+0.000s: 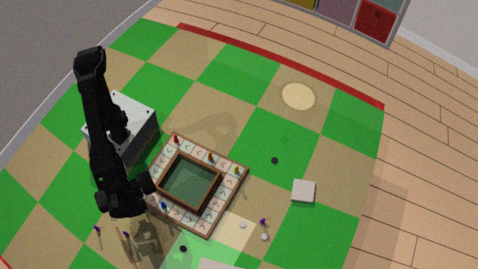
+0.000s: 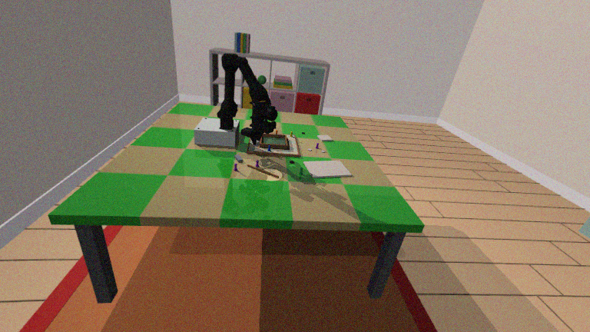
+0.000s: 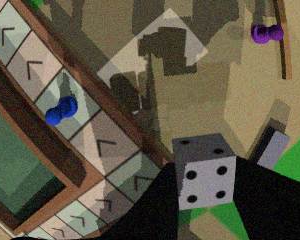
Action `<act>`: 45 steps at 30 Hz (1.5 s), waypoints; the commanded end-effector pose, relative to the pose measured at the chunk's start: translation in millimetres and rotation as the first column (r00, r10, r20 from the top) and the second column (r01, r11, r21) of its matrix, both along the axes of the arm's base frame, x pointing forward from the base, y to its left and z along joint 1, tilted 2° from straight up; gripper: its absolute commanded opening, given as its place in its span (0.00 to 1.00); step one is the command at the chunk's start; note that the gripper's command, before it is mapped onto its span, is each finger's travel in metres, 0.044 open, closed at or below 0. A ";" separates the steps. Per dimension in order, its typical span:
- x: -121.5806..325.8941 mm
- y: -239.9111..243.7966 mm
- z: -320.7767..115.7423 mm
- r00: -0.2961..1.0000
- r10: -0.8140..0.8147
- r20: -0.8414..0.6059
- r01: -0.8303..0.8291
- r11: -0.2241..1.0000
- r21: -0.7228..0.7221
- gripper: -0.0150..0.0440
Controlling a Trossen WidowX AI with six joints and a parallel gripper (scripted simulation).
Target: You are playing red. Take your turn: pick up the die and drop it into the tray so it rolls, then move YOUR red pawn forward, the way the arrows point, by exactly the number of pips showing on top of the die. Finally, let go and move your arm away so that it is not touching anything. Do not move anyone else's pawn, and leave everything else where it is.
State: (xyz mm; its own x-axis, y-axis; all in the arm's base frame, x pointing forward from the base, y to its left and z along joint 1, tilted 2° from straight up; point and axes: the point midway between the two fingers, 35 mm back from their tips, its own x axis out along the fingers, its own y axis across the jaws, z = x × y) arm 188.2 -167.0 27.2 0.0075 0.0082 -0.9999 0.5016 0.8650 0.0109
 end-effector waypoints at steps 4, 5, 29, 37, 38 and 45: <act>-4.0 5.8 50.9 1.000 -0.003 0.001 0.003 1.000 -0.003 0.25; -4.7 6.5 54.5 1.000 -0.003 0.001 0.003 1.000 -0.003 0.25; 50.1 71.3 41.2 0.967 0.255 0.007 -0.255 0.967 -0.007 0.25; 66.8 103.8 34.2 0.935 0.354 0.011 -0.354 0.935 -0.005 0.25; 68.6 108.0 33.3 0.930 0.366 0.012 -0.366 0.931 -0.004 0.25; 78.6 139.0 26.4 0.894 0.447 0.018 -0.447 0.894 -0.002 0.25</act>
State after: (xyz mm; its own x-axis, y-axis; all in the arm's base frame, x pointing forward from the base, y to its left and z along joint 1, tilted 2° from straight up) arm 263.2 -41.4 57.0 0.0196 0.0113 -0.9997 0.0944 0.9954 0.0131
